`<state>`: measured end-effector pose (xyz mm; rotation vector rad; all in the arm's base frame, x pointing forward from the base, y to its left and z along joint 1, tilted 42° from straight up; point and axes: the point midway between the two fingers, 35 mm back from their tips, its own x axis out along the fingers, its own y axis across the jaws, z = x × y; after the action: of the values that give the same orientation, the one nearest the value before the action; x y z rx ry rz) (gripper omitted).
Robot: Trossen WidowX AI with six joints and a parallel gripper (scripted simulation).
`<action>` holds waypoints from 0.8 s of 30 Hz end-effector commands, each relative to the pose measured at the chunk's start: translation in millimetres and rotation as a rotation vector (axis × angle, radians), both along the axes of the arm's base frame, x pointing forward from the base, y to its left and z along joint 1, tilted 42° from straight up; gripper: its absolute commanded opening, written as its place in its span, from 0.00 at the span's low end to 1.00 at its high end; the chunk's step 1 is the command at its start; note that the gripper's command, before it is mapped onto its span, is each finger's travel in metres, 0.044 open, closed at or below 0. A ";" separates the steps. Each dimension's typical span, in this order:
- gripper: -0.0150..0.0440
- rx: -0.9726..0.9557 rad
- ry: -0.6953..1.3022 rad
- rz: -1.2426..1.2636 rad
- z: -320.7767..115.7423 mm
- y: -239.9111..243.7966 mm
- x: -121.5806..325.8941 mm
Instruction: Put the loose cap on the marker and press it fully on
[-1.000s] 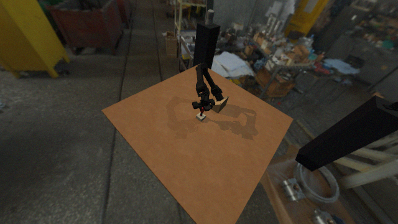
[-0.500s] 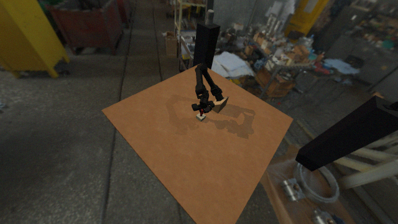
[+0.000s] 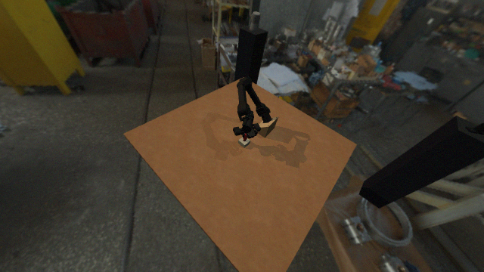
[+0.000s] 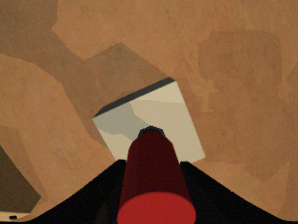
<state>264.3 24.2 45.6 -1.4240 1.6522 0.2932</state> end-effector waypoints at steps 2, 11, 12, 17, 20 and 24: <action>0.48 0.000 0.000 0.000 0.0 0.0 0.0; 0.88 0.000 0.000 0.000 0.0 0.0 0.0; 0.92 0.000 0.000 0.000 0.0 0.0 0.0; 1.00 0.003 0.001 0.001 15.6 15.7 0.4; 1.00 0.003 0.002 0.000 47.5 44.0 -4.0; 1.00 0.002 0.002 0.000 55.3 50.2 -6.0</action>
<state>261.9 73.2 96.1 -1.4286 1.6313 0.2998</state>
